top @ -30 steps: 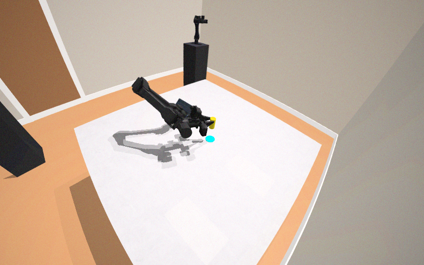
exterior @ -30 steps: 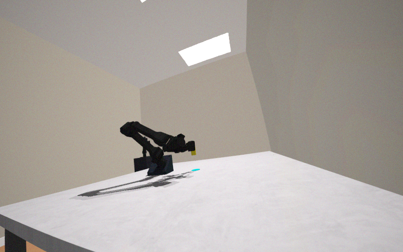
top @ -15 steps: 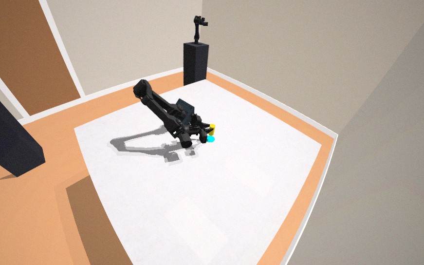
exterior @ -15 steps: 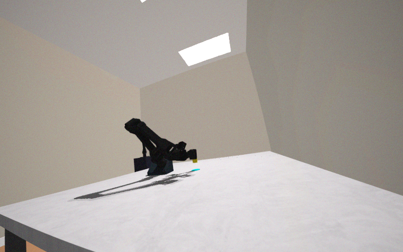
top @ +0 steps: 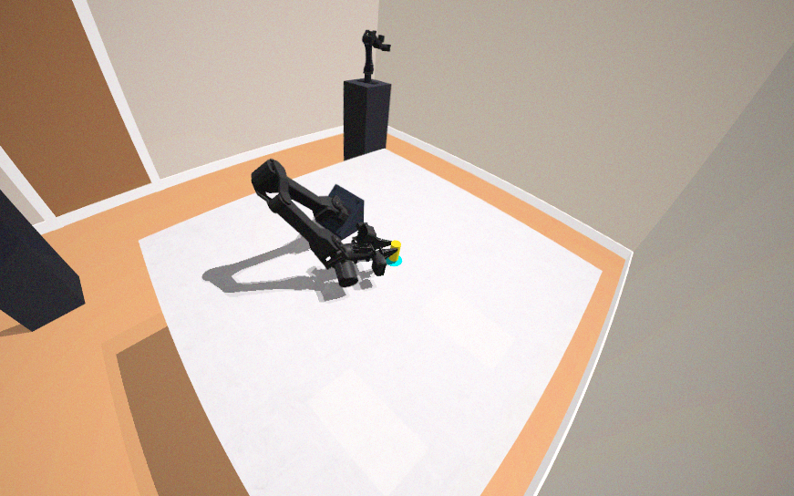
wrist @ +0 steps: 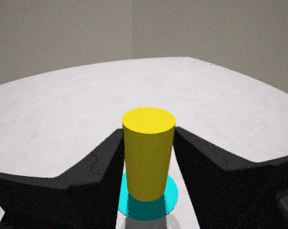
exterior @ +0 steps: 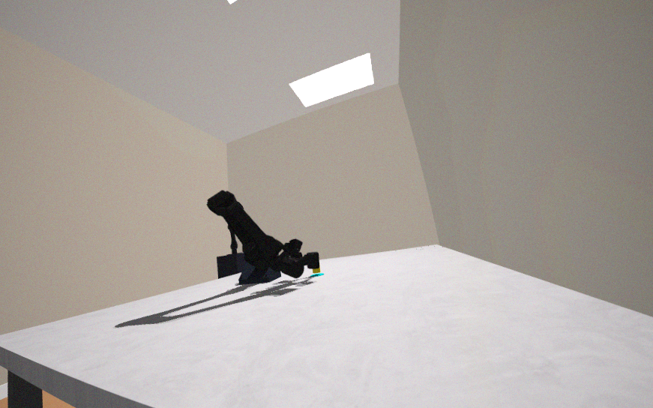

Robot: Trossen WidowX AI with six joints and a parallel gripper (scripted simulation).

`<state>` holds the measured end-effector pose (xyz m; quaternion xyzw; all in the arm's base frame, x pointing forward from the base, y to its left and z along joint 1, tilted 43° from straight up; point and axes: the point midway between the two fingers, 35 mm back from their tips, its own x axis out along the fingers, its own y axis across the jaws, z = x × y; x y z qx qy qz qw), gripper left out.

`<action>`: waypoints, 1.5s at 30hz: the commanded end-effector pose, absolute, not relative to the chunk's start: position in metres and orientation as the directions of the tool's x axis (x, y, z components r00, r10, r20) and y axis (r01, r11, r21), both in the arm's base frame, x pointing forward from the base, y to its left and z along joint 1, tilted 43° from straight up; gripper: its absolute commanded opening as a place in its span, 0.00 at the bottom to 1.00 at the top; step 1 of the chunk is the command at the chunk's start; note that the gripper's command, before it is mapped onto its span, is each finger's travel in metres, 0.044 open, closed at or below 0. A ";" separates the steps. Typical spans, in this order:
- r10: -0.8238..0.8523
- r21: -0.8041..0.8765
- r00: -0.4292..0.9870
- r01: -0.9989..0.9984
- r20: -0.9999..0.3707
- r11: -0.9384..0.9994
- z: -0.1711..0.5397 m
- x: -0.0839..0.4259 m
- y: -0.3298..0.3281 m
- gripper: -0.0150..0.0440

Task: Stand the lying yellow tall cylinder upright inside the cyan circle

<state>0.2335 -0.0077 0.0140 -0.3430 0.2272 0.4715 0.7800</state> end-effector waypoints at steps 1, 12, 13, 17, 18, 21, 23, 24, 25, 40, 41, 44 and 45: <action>0.581 -0.320 0.452 -0.892 -0.677 0.320 0.007 0.234 -0.013 0.43; 0.581 -0.320 0.452 -0.892 -0.677 0.320 0.007 0.234 -0.013 0.43; 0.581 -0.320 0.452 -0.892 -0.677 0.320 0.007 0.234 -0.013 0.48; 0.581 -0.320 0.452 -0.892 -0.677 0.320 0.007 0.234 -0.013 0.65; 0.581 -0.320 0.452 -0.892 -0.677 0.320 0.007 0.234 -0.013 0.70; 0.581 -0.320 0.452 -0.892 -0.677 0.320 0.007 0.234 -0.013 0.83; 0.581 -0.320 0.452 -0.892 -0.677 0.320 0.007 0.234 -0.013 0.92; 0.581 -0.320 0.452 -0.892 -0.677 0.320 0.007 0.234 -0.013 0.93; 0.581 -0.320 0.452 -0.892 -0.677 0.320 0.007 0.234 -0.013 0.93; 0.582 -0.321 0.450 -0.893 -0.678 0.317 0.052 0.237 0.027 0.93; 0.583 -0.321 0.451 -0.892 -0.676 0.317 0.056 0.237 0.030 0.93; 0.587 -0.323 0.453 -0.891 -0.671 0.319 0.067 0.234 0.041 0.93; 0.589 -0.323 0.454 -0.891 -0.669 0.320 0.071 0.233 0.044 0.93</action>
